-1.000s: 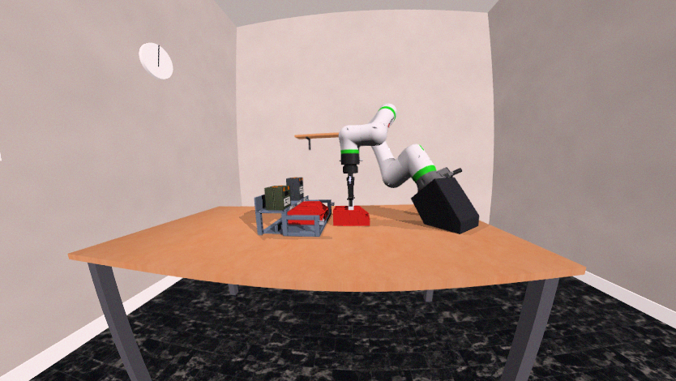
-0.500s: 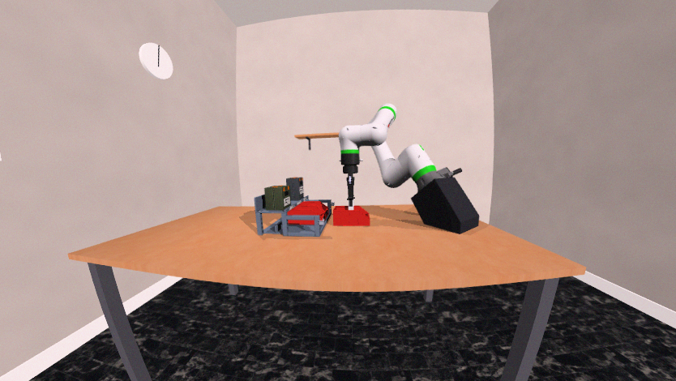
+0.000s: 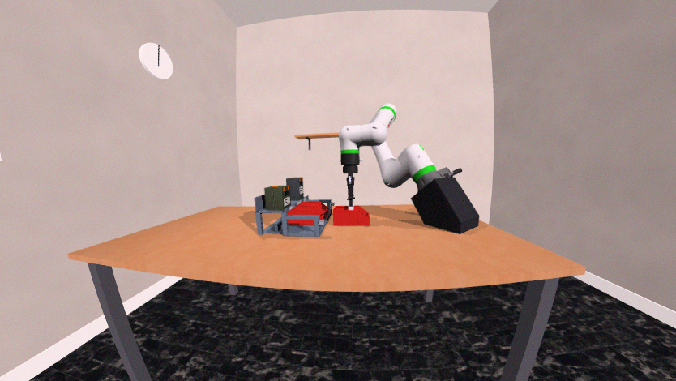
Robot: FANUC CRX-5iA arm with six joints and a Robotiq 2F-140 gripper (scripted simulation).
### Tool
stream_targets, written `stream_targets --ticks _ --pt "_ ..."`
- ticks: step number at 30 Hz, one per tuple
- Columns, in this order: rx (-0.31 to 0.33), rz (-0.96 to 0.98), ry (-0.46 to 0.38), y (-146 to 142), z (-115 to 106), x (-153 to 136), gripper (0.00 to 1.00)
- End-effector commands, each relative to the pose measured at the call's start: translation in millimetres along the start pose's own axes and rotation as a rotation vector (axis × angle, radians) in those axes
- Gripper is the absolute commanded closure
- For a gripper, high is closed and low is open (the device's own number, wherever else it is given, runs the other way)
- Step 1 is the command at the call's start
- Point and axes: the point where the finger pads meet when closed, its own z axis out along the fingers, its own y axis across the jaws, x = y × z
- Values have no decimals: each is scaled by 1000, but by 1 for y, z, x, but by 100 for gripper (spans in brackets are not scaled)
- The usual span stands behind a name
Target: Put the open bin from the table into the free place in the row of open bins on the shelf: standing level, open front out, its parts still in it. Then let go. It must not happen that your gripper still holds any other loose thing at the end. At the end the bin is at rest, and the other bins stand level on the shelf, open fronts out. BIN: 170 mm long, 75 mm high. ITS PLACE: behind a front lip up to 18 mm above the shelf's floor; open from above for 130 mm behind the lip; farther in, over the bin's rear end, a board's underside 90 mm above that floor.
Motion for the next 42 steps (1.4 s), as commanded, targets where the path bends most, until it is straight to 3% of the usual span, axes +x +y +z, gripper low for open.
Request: stream_targets --ticks 1,11,12,42 --pt "0 0 0 0 0 0 85" --pt "0 0 0 0 0 0 85" --pt "0 0 0 0 0 0 100" --pt "0 0 0 0 0 0 100"
